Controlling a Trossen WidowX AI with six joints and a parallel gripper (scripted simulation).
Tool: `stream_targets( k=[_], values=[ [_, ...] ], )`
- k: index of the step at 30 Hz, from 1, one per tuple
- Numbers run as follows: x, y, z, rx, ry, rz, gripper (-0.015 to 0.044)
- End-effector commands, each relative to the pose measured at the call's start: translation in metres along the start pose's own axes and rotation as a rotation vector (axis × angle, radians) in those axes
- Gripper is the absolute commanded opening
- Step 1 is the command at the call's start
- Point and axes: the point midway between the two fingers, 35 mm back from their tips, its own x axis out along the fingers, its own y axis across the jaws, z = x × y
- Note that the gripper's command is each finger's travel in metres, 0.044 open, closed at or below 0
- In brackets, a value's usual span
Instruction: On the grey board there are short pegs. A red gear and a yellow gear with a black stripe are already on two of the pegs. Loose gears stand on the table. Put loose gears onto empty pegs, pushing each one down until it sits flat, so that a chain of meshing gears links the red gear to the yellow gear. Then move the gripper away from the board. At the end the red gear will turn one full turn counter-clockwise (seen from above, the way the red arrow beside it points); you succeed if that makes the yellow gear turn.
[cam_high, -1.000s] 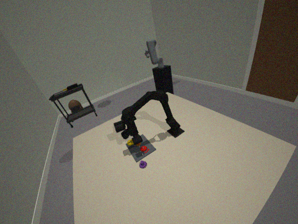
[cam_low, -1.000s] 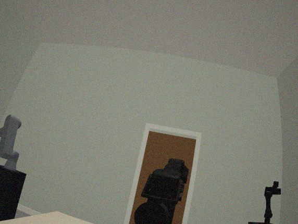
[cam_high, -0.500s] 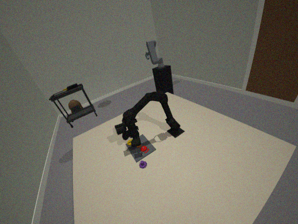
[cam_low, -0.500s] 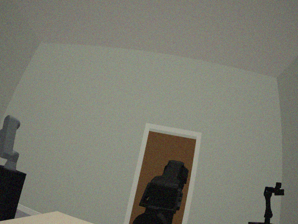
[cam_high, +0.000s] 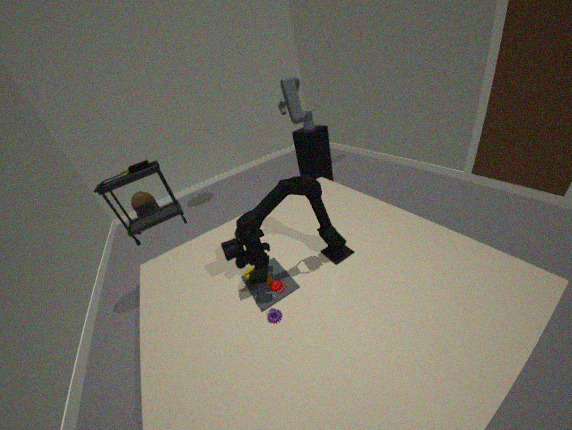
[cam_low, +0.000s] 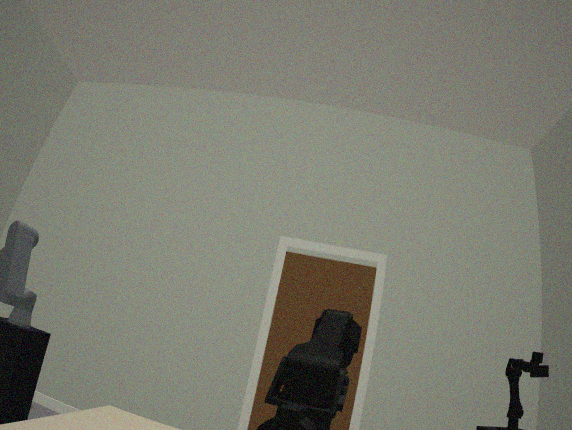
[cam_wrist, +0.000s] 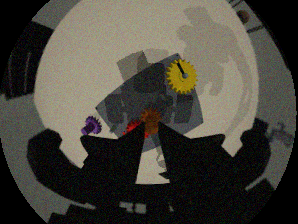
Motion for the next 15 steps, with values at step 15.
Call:
stream_targets(
  k=[15],
  values=[
    [0.0032, -0.0003, -0.0001, -0.433, -0.001, 0.000, 0.0000]
  ],
)
